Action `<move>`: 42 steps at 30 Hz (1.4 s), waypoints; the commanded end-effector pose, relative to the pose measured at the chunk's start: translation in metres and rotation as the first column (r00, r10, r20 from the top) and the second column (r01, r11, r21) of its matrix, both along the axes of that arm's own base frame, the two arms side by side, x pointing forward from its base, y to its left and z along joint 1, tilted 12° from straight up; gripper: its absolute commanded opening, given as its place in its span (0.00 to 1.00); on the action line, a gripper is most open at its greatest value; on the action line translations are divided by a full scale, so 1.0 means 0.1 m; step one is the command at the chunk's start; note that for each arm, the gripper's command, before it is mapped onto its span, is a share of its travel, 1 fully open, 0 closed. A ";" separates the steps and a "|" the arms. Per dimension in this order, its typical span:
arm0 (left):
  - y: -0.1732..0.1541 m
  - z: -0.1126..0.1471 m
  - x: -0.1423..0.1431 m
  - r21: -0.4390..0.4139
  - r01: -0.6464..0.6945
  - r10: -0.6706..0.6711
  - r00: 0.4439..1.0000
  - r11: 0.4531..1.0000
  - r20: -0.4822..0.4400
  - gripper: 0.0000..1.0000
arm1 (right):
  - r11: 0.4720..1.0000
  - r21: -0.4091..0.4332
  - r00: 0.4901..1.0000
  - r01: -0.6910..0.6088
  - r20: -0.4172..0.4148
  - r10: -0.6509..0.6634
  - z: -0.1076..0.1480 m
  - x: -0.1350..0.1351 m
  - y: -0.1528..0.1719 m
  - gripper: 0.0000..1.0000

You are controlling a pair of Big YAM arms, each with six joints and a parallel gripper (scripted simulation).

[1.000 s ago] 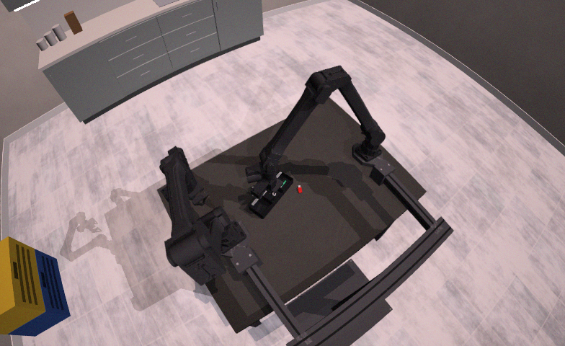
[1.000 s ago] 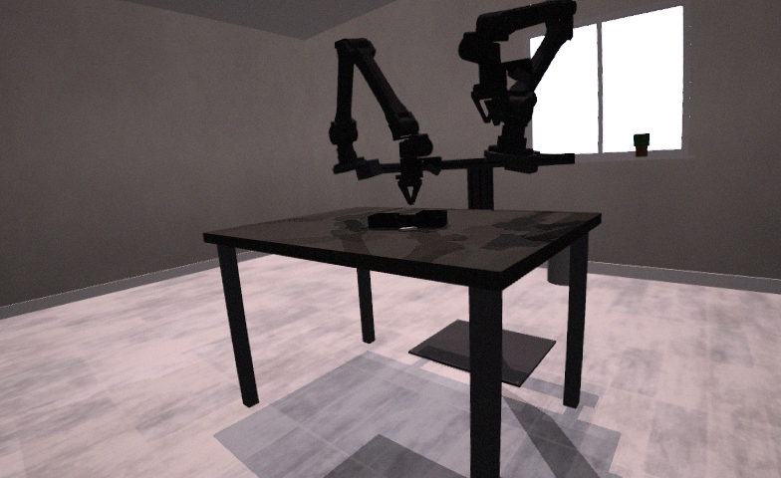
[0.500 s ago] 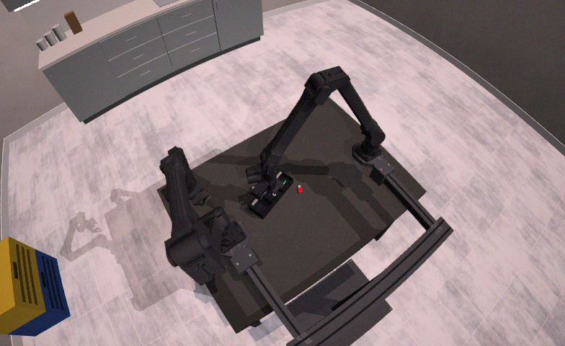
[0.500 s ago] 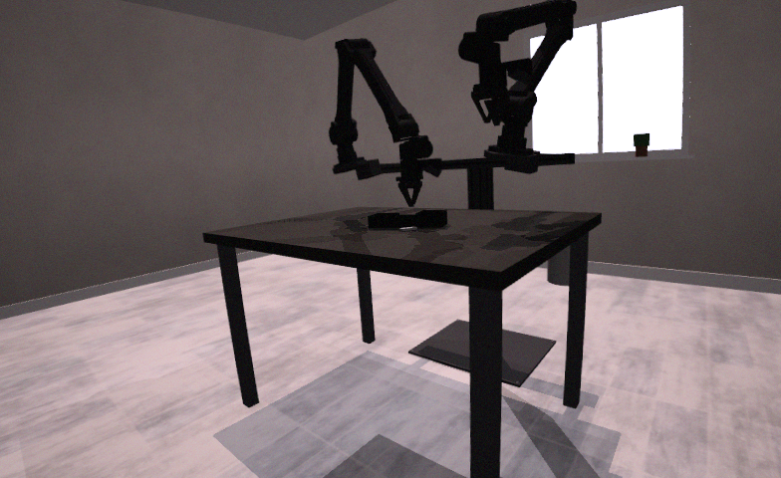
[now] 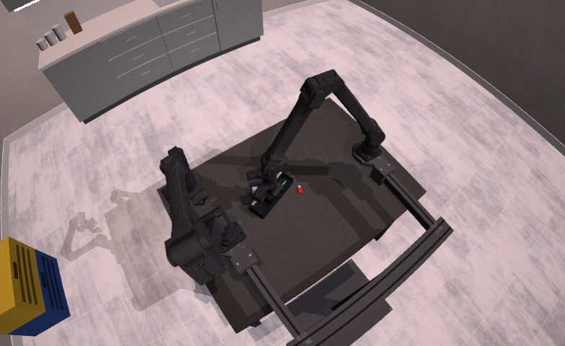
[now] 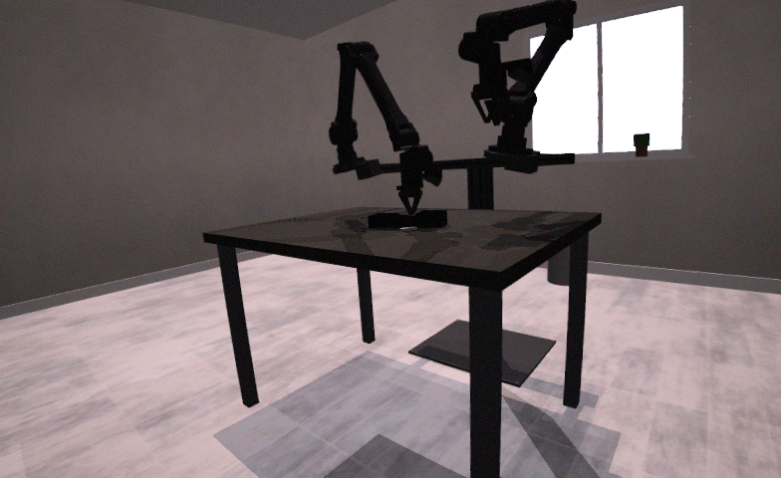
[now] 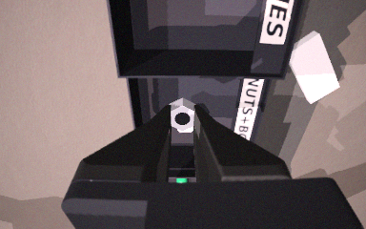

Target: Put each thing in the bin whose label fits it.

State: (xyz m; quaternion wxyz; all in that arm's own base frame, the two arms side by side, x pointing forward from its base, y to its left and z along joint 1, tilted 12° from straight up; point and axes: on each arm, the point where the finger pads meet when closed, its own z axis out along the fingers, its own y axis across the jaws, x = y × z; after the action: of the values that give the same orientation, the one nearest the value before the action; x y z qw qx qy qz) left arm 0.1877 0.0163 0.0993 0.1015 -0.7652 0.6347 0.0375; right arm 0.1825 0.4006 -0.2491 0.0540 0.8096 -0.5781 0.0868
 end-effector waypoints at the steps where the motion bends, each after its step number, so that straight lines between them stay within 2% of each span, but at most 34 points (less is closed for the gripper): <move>1: 0.01 0.01 0.03 -0.003 0.006 -0.006 1.000 1.000 0.017 1.00 | 1.000 0.019 1.000 0.000 0.007 0.000 -0.11 0.10 0.10 0.11; 5: 0.01 0.01 0.03 -0.003 0.006 -0.006 1.000 1.000 0.017 1.00 | 1.000 0.001 1.000 0.000 0.001 0.000 -0.16 0.06 0.02 0.11; 9: 0.01 0.01 0.03 -0.003 0.006 -0.006 1.000 1.000 0.017 1.00 | 1.000 0.018 1.000 0.001 0.008 -0.001 -0.23 0.12 0.07 0.11; 12: 0.01 0.01 0.03 -0.003 0.006 -0.006 1.000 1.000 0.017 1.00 | 1.000 -0.005 1.000 0.001 -0.001 -0.001 -0.24 0.08 -0.02 0.11; 21: 0.01 0.01 0.03 -0.003 0.006 -0.006 1.000 1.000 0.017 1.00 | 1.000 0.001 1.000 -0.003 0.001 0.003 -0.21 0.10 0.06 0.11; 22: 0.01 0.01 0.03 -0.003 0.006 -0.006 1.000 1.000 0.017 1.00 | 1.000 -0.020 1.000 -0.002 -0.007 0.001 -0.23 0.05 -0.08 0.11; 23: 0.01 0.01 0.03 -0.003 0.006 -0.006 1.000 1.000 0.017 1.00 | 1.000 -0.021 1.000 -0.001 -0.008 0.001 -0.23 0.04 -0.08 0.21; 40: 0.01 0.01 0.03 -0.003 0.006 -0.006 1.000 1.000 0.017 1.00 | 1.000 -0.016 1.000 0.000 -0.005 0.000 -0.17 0.06 -0.08 0.21; 42: 0.01 0.01 0.03 -0.003 0.006 -0.006 1.000 1.000 0.017 1.00 | 1.000 0.003 1.000 0.000 0.003 0.000 -0.04 0.07 0.01 0.21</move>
State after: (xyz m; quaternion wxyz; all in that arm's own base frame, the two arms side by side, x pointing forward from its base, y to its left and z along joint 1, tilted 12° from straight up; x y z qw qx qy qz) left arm 0.1877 0.0163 0.0993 0.1015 -0.7652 0.6347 0.0375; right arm 0.1850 0.3973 -0.2667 0.0581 0.8095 -0.5776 0.0874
